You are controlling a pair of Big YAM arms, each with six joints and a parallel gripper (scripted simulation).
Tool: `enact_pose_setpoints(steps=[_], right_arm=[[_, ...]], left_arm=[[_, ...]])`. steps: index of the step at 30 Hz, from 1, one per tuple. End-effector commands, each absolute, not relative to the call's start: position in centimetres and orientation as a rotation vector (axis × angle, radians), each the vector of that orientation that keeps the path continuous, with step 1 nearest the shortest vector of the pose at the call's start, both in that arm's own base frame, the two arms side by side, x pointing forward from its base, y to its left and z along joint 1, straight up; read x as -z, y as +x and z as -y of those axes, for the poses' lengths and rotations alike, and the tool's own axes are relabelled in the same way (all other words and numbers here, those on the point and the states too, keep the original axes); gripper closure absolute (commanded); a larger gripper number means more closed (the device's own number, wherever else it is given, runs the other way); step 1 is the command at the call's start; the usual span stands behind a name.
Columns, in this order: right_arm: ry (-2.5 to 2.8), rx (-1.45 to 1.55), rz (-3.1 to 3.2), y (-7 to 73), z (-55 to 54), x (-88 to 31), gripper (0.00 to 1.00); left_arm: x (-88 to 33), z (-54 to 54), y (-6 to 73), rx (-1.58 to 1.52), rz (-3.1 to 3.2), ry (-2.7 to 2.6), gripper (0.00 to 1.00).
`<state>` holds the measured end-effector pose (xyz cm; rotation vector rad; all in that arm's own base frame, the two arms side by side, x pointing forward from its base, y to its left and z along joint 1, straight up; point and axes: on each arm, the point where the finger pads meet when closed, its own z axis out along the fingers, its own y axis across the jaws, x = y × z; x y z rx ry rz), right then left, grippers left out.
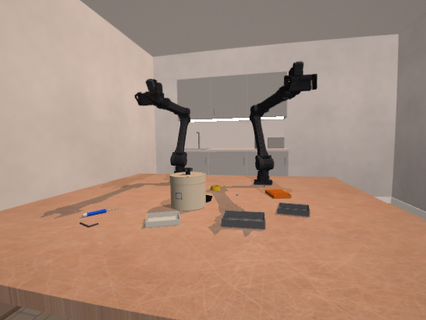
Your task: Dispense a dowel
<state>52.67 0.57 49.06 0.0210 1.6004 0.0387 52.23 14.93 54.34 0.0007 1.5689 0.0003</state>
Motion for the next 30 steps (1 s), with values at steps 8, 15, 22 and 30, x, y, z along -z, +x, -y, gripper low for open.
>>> enact_pose_setpoints(steps=[8,15,22,30], right_arm=[[0.168,-0.235,-1.751,56.8,-3.7,-48.0,0.31],[0.300,-0.360,-1.926,59.7,-6.8,-44.5,0.31],[0.417,-0.420,-2.048,61.3,-8.5,-41.6,0.31],[0.599,-0.486,-2.242,62.8,-12.8,-37.0,0.31]], left_arm=[[-55.5,-14.4,52.1,-0.005,-1.556,0.018,0.00],[-55.5,-14.4,52.1,-0.005,-1.556,0.018,0.00],[-55.5,-14.4,52.1,-0.005,-1.556,0.018,0.00],[-55.5,-14.4,52.1,-0.005,-1.556,0.018,0.00]])
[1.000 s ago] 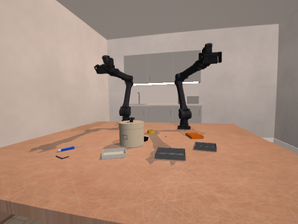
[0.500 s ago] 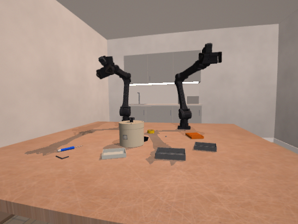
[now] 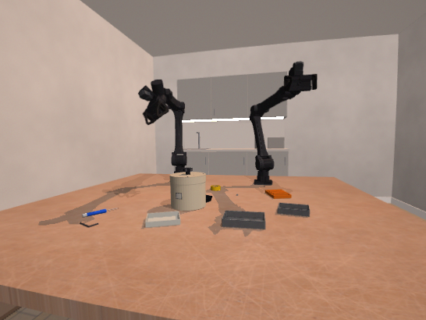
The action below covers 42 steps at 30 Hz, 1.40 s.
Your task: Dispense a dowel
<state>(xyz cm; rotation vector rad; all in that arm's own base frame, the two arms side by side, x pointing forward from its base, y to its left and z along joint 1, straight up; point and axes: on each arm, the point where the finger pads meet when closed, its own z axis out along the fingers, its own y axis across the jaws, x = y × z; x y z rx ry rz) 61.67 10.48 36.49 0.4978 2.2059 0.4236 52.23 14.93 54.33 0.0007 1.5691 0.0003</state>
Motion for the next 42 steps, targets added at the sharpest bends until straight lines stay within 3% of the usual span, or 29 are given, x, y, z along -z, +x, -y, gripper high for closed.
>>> enact_pose_setpoints(steps=[1,17,42], right_arm=[[0.626,-0.489,-2.264,62.9,-13.3,-36.4,0.31],[1.031,-0.427,-2.544,62.9,-19.7,-28.3,0.31],[1.563,-0.036,-2.708,59.5,-25.8,-20.3,0.31]], left_arm=[[-55.5,-14.4,52.1,-0.005,-1.556,0.018,0.00],[-55.5,-14.4,52.1,-0.005,-1.556,0.018,0.00],[-55.5,-14.4,52.1,-0.005,-1.556,0.018,0.00]])
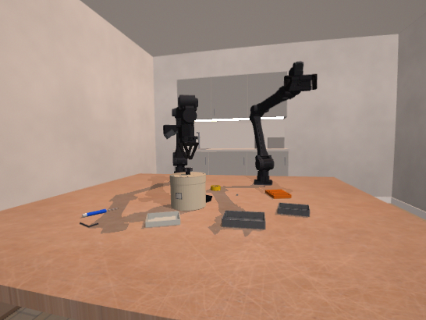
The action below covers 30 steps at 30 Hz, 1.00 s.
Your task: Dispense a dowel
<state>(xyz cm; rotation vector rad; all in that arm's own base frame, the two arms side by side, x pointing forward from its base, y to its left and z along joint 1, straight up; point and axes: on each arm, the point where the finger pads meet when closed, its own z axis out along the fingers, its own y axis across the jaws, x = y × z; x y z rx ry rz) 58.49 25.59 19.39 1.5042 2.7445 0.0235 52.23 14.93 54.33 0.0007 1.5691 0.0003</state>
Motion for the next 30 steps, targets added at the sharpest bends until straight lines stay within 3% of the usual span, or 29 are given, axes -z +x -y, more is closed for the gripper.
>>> enact_pose_setpoints(steps=[1,30], right_arm=[[1.584,-0.028,-2.699,59.8,-24.9,-20.2,0.31],[1.560,0.013,-2.736,59.1,-24.6,-14.0,0.31]], left_arm=[[-55.5,-14.4,52.1,-0.005,-1.556,0.018,0.00],[-55.5,-14.4,52.1,-0.005,-1.556,0.018,0.00]])
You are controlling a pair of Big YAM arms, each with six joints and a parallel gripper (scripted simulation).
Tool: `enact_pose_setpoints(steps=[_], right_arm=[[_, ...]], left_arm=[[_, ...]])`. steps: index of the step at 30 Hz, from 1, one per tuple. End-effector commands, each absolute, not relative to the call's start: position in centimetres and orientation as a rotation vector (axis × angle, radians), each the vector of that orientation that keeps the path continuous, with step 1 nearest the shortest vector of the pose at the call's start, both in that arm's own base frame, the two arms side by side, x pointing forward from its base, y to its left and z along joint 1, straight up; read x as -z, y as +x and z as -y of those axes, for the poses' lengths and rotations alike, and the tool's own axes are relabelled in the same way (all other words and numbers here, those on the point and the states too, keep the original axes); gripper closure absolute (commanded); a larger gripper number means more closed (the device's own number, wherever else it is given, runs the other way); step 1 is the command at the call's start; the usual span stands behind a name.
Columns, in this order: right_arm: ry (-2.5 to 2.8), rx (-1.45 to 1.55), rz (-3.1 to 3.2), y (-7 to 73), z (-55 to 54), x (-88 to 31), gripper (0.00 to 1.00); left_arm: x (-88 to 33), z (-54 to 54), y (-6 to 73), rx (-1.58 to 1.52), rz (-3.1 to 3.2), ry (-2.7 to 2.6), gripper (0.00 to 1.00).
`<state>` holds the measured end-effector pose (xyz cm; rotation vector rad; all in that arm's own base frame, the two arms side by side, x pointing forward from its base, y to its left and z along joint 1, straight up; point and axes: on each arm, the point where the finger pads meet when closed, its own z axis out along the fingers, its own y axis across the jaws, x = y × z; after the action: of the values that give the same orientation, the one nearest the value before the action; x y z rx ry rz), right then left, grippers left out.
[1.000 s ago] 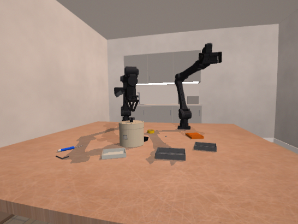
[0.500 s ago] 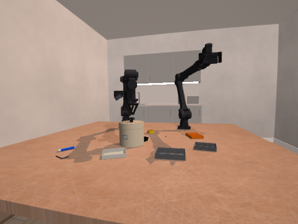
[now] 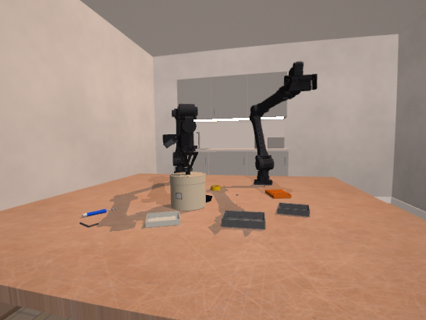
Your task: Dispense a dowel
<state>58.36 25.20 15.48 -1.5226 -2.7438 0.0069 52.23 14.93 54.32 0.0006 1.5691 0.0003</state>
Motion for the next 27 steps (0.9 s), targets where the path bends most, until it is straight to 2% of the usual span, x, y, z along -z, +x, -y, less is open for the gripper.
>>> enact_pose_setpoints(steps=[1,14,15,27], right_arm=[[-1.557,-0.012,2.720,59.1,-24.6,-13.9,0.31],[-1.553,-0.013,2.722,59.0,-24.6,-12.5,0.31],[-1.558,-0.011,2.721,59.1,-24.6,-12.5,1.00],[-1.540,-0.017,2.733,59.1,-24.5,-12.5,1.00]], left_arm=[[-55.5,-14.4,52.1,-0.005,-1.556,0.018,0.00],[-55.5,-14.4,52.1,-0.005,-1.556,0.018,0.00],[-55.5,-14.4,52.1,-0.005,-1.556,0.018,0.00],[-55.5,-14.4,52.1,-0.005,-1.556,0.018,0.00]])
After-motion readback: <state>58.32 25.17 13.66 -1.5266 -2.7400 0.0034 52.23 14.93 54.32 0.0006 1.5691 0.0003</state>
